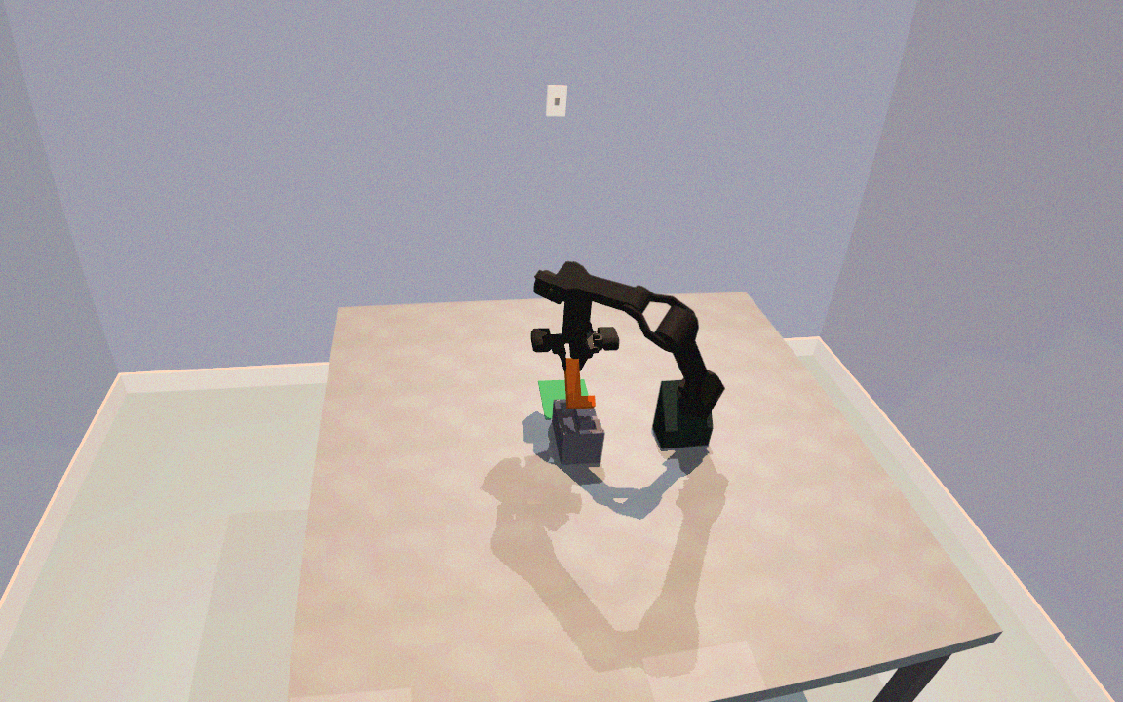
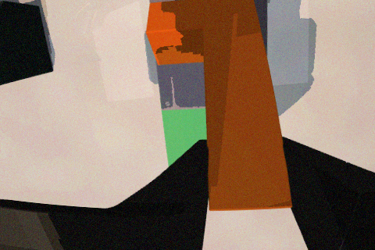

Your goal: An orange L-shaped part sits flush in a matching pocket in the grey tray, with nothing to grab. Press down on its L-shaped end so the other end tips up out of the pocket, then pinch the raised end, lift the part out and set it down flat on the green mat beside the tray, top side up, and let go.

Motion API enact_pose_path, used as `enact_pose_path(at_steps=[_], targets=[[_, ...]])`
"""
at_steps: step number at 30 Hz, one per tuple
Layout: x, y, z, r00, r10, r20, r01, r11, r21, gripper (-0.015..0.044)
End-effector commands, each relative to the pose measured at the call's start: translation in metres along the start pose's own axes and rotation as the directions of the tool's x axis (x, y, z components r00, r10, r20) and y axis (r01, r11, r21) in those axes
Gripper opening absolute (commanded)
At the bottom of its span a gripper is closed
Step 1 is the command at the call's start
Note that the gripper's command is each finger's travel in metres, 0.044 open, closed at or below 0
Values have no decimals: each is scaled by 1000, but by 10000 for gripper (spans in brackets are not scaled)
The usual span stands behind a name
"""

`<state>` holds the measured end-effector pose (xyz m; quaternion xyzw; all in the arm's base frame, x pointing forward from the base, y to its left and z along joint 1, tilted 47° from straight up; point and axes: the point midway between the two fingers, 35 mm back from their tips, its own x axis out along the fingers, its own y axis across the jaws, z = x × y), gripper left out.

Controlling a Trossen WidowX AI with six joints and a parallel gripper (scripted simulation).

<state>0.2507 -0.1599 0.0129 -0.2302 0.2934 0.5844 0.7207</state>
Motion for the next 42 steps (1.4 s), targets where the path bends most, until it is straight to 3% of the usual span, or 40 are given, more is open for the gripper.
enact_pose_path(at_steps=[1, 19, 42], targets=[[-1, 2, -22, 1000, -3, -7, 3, 1000, -7, 0], [-3, 9, -107, 1000, -4, -13, 4, 1000, -8, 0], [22, 9, -110, 1000, -5, -12, 4, 1000, -8, 0]])
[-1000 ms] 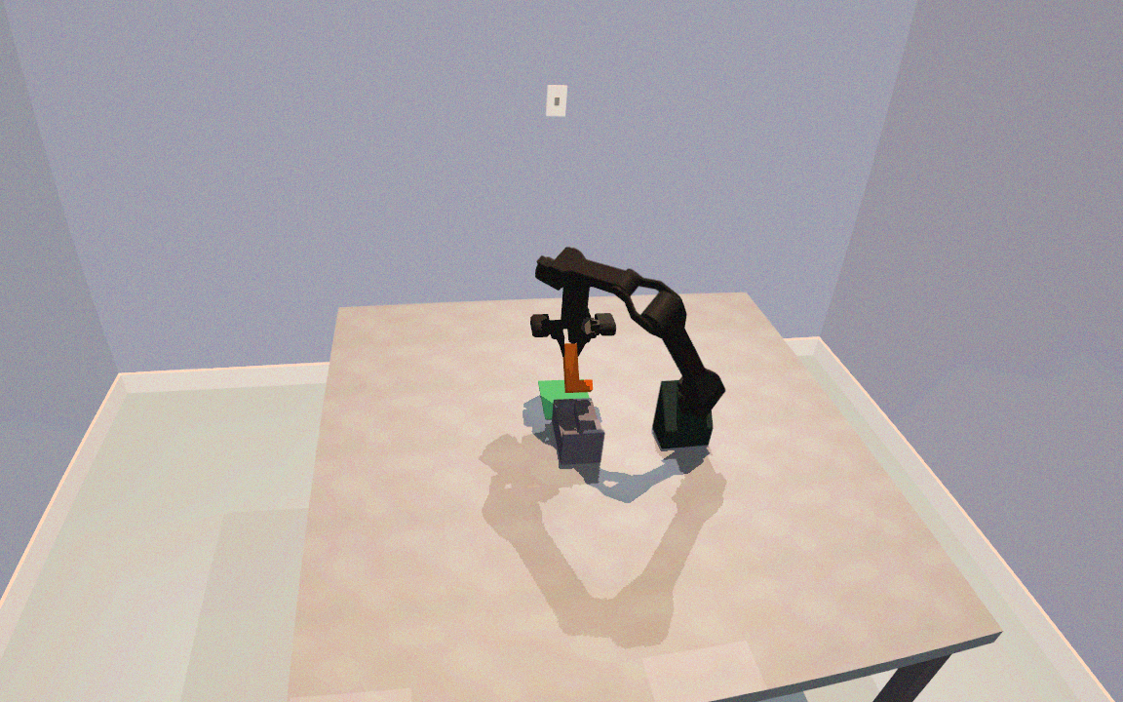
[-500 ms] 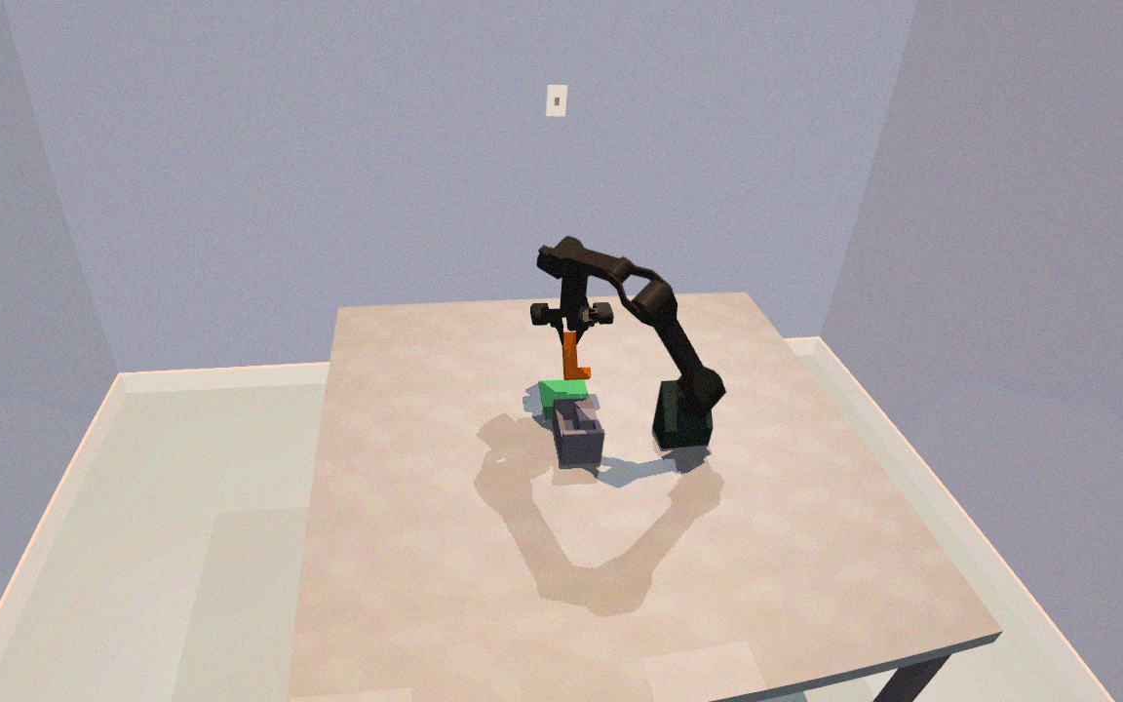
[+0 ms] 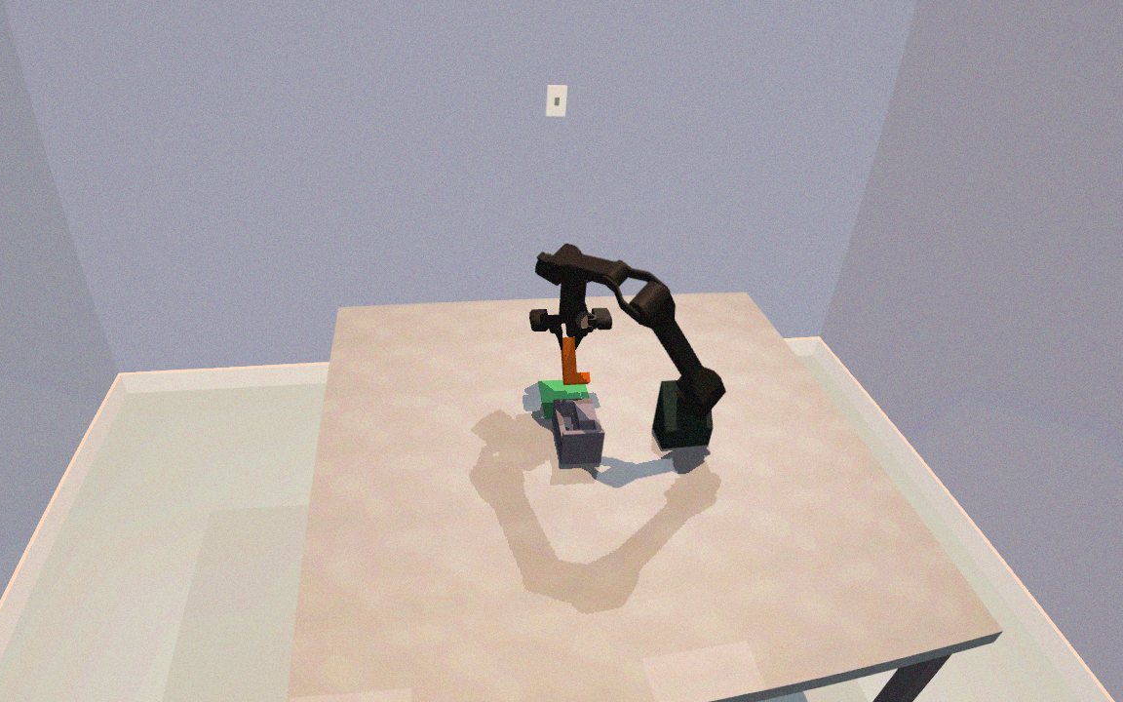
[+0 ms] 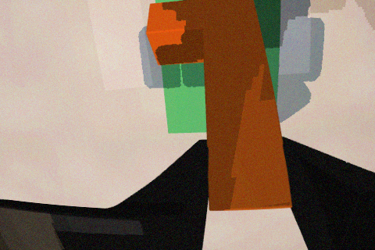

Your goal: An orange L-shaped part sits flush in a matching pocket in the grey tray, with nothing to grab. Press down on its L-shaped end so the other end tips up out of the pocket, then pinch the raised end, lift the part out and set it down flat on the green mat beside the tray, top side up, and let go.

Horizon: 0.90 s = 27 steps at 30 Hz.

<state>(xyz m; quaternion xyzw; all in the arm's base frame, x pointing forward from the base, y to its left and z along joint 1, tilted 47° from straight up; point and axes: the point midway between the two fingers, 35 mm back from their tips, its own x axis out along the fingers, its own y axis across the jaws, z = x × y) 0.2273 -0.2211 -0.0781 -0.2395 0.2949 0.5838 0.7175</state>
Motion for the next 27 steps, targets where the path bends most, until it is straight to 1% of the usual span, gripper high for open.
enact_pose_path(at_steps=[1, 27], targets=[[7, 0, 0, 1000, -3, 3, 3, 1000, 5, 0], [47, 0, 1, 1000, -3, 4, 3, 1000, 4, 0]])
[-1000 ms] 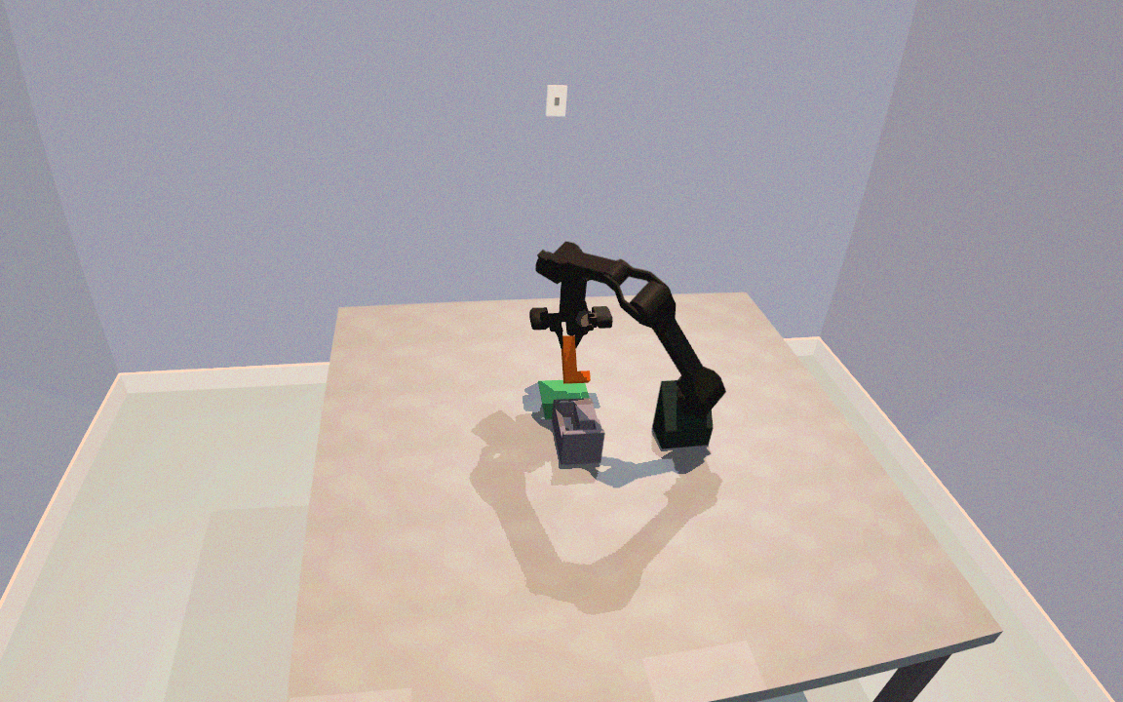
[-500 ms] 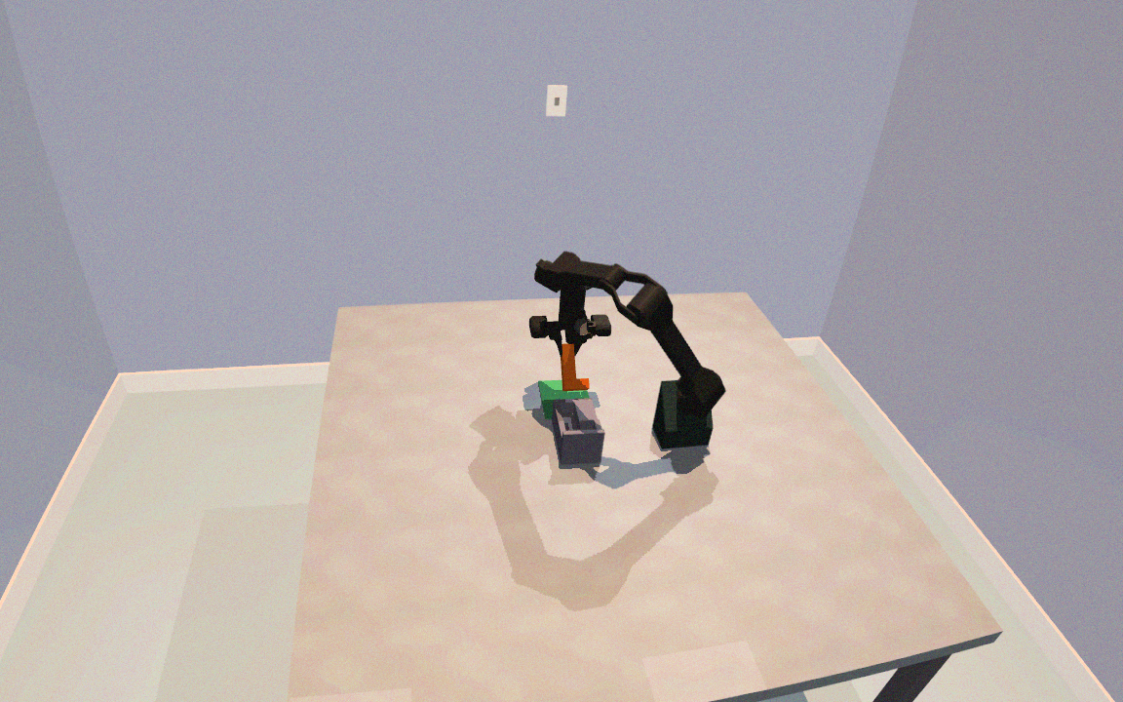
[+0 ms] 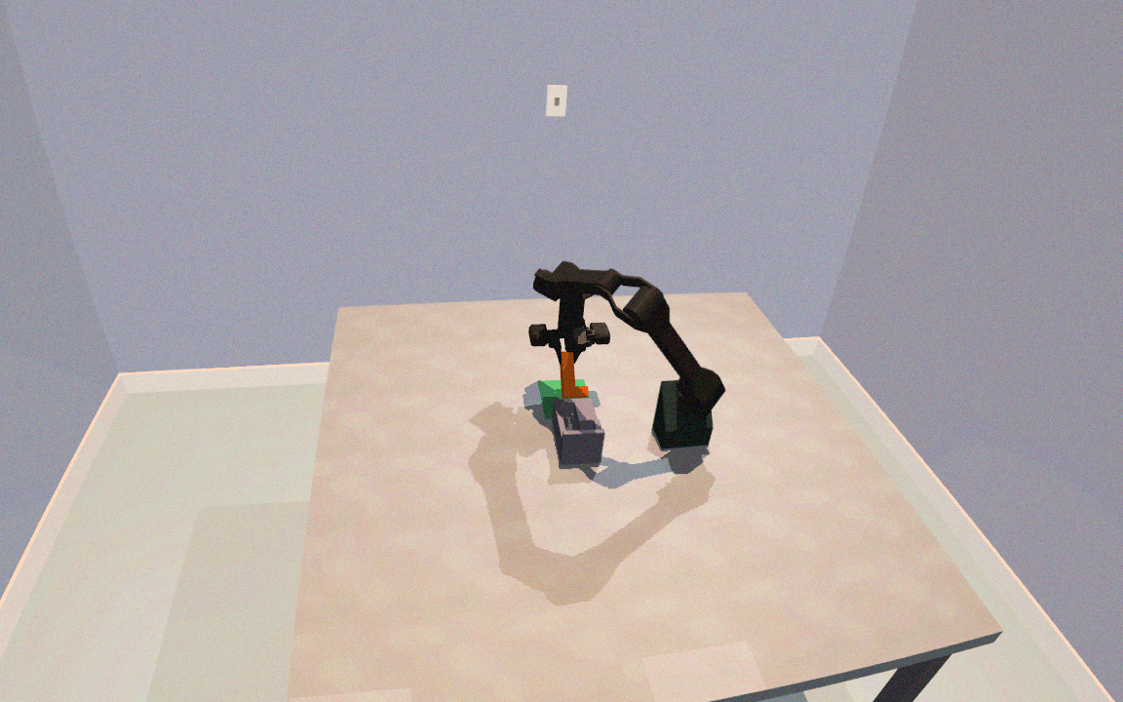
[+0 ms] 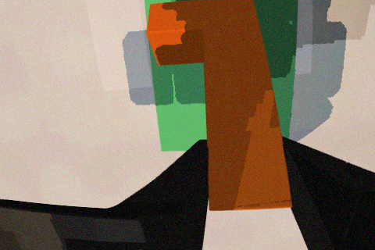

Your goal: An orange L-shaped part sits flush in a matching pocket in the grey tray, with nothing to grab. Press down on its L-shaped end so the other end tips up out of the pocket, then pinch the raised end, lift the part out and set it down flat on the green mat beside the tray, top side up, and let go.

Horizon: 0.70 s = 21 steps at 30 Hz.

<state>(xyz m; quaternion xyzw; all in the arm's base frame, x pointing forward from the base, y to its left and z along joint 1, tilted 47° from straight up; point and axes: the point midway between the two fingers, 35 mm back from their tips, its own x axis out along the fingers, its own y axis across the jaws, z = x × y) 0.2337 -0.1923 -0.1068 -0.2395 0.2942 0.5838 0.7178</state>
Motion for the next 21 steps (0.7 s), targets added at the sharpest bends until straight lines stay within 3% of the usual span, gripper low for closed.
enact_pose_path(at_steps=[1, 21], targets=[[7, 0, 1, 1000, -2, 3, 2, 1000, 5, 0], [22, 0, 1, 1000, -3, 4, 3, 1000, 4, 0]])
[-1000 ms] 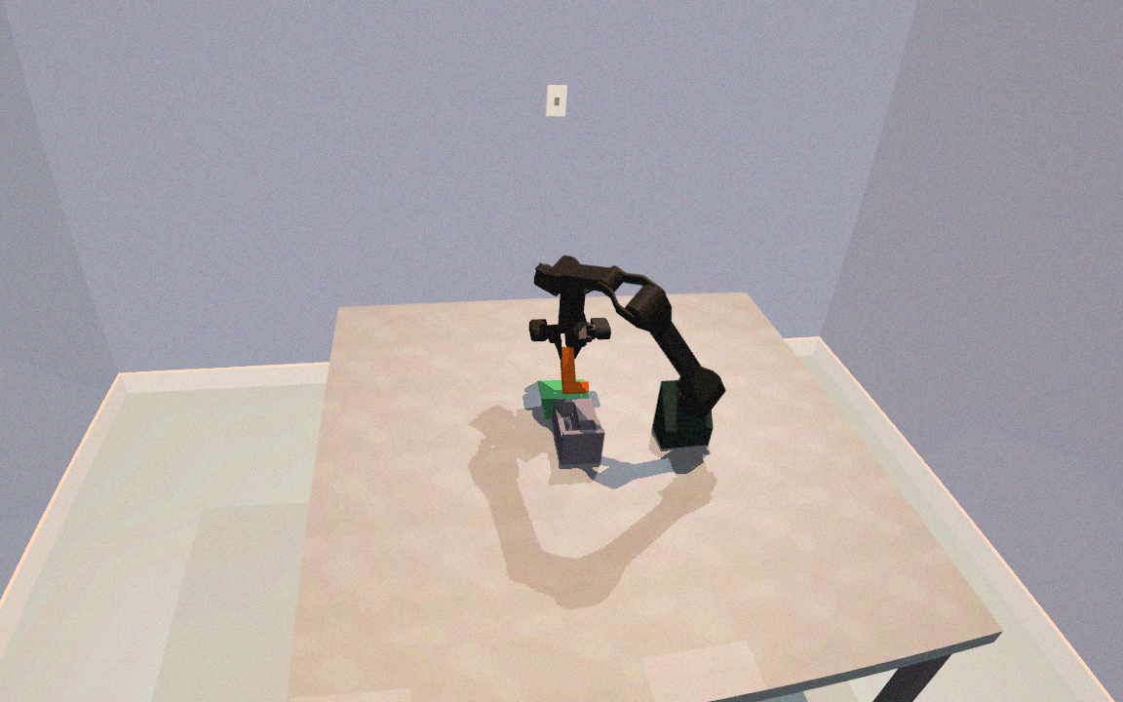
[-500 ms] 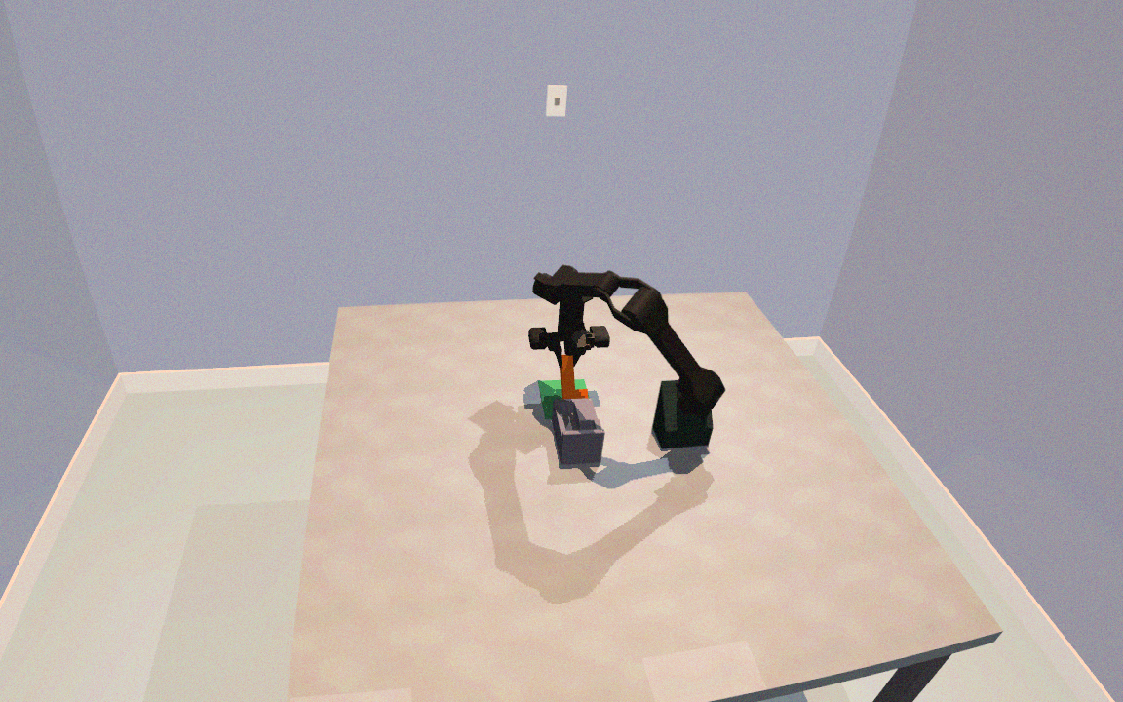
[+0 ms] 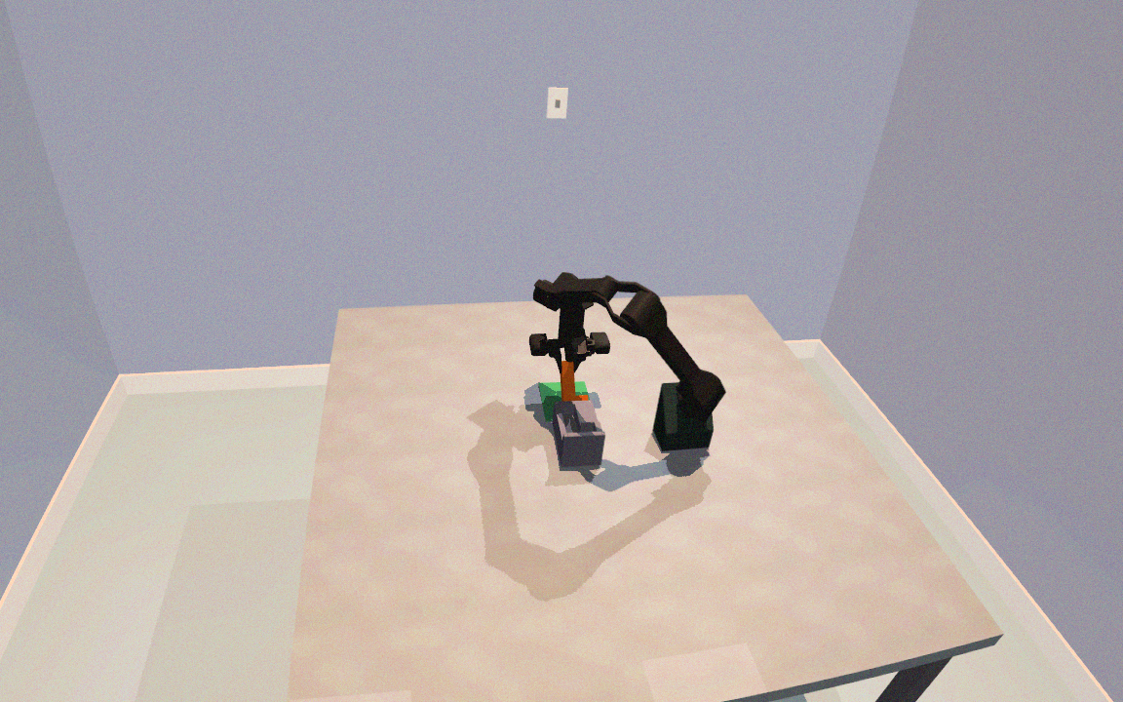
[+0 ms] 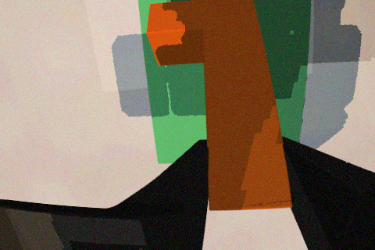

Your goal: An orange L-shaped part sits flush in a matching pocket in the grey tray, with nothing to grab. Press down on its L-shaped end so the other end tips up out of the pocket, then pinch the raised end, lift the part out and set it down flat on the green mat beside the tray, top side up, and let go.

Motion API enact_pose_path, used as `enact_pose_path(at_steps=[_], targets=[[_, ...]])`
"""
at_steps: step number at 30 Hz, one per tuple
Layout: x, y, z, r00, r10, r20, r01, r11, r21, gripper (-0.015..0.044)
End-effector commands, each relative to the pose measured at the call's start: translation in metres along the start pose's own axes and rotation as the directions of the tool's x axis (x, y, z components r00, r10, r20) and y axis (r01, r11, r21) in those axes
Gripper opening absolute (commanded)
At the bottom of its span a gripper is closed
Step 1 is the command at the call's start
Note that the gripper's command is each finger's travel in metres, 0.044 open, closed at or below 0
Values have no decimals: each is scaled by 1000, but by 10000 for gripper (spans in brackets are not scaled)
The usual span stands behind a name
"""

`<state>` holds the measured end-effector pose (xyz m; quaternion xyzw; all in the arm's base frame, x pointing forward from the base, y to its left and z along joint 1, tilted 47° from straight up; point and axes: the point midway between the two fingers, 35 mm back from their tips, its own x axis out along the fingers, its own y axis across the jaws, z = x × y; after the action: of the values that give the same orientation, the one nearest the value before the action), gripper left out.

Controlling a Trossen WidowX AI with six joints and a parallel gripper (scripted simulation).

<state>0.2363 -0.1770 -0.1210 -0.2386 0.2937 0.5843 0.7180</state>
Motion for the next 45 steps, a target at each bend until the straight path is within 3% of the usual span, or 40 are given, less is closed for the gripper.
enact_pose_path(at_steps=[1, 11, 16, 21, 45], targets=[[0, 0, 0, 1000, 0, 0, 0, 1000, 0, 0], [-2, 0, 0, 1000, 0, 0, 0, 1000, 0, 262], [-45, -3, -2, 1000, -1, -2, 1, 1000, 3, 394], [-89, 0, -1, 1000, -2, -1, 2, 1000, 5, 400], [-86, -1, -2, 1000, -18, -10, 18, 1000, 9, 400]])
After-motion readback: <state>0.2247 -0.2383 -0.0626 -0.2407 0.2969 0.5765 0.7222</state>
